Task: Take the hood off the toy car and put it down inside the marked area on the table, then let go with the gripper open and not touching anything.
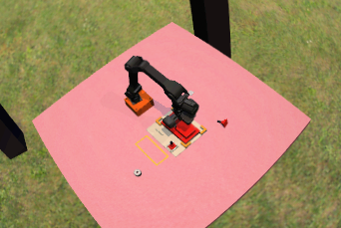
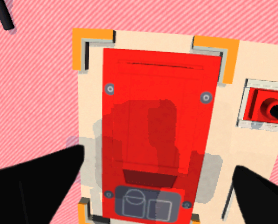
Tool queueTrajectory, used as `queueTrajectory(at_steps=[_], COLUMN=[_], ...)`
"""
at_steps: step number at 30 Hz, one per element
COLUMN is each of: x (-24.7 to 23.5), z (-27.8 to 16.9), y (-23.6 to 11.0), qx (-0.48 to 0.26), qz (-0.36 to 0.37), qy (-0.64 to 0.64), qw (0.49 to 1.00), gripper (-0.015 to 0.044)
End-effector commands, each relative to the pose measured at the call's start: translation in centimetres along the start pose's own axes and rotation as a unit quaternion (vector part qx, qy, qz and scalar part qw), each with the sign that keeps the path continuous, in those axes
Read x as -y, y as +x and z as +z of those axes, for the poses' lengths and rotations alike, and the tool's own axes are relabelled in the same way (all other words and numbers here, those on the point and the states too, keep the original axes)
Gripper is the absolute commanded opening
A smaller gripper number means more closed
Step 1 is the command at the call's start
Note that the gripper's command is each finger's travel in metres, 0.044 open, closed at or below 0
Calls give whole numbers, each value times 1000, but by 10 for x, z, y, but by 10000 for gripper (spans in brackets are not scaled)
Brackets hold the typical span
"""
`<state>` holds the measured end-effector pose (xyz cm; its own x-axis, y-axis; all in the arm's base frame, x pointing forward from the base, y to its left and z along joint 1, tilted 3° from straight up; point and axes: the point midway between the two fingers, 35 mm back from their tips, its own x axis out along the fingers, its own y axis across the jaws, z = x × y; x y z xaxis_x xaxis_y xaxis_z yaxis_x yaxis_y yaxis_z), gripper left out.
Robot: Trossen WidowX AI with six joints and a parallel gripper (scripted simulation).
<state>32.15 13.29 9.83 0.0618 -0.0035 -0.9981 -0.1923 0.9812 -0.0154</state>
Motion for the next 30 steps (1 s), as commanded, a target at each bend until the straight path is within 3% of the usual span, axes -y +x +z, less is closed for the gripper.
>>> queueTrajectory(at_steps=[1, 30], x=[-5, -5], z=[2, 3], y=[1, 16], qx=[-1, -1], qz=[-8, -8], qy=[-13, -13], qw=[1000, 1000], gripper=[440, 440])
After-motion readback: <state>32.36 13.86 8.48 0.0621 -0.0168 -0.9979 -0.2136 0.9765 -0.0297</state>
